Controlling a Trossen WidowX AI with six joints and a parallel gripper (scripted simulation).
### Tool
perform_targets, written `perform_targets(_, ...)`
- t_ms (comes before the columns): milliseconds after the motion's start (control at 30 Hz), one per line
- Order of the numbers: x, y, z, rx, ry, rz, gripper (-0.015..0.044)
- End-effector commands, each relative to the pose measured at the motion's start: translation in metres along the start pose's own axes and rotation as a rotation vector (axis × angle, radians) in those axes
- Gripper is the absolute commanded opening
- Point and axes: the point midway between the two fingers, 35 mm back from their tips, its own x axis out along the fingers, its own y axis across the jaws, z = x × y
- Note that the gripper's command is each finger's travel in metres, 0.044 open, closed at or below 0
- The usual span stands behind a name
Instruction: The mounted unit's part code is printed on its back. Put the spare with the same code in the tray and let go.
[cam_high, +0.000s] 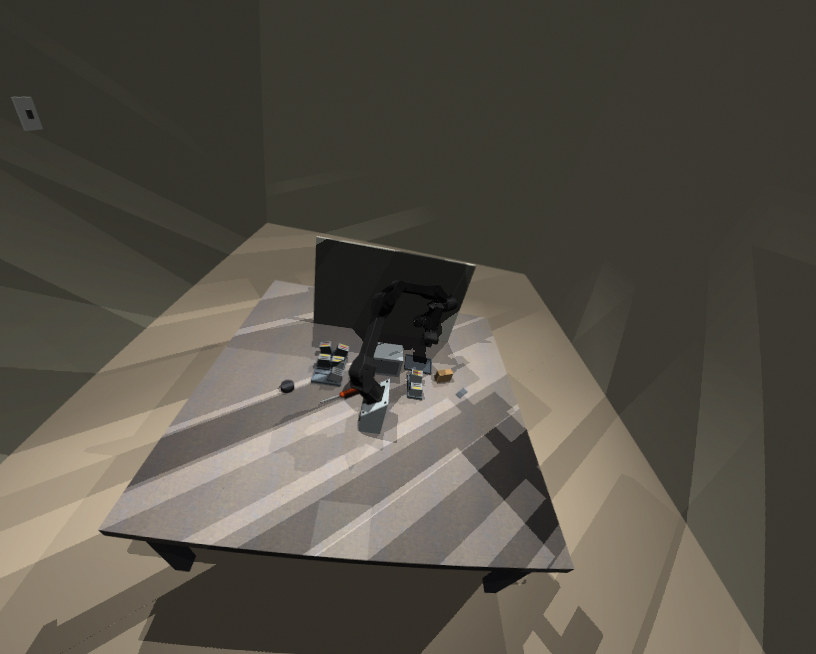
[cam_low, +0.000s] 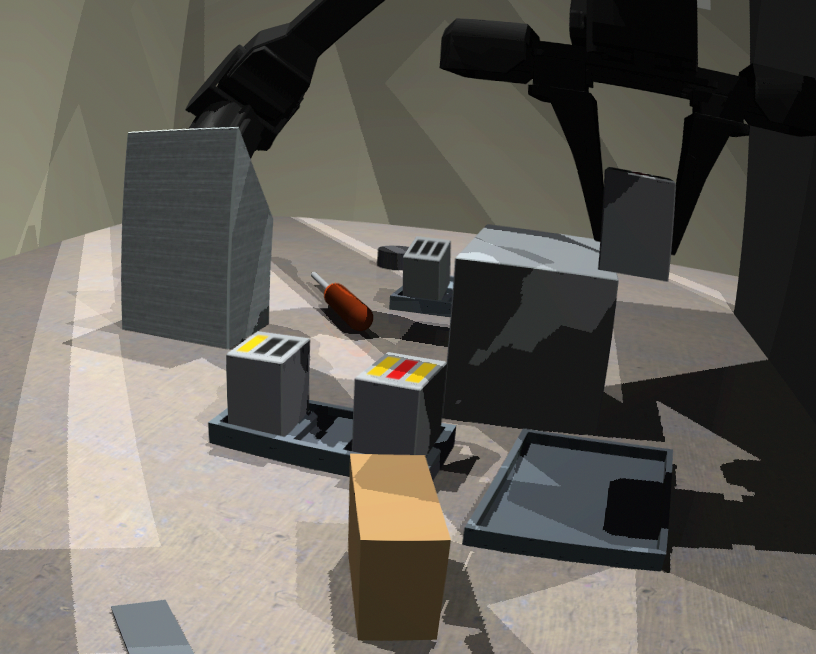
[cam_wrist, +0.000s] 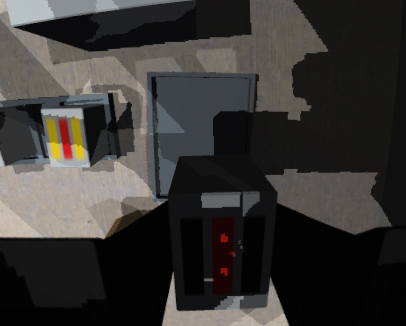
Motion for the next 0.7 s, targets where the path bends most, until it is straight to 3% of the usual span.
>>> perform_targets(0, 0.005, 0.000, 0.000, 0.007, -0.004, -0.002, 0.0000)
perform_targets(667, 0.026, -0.001, 0.000, 0.007, -0.004, -0.002, 0.0000)
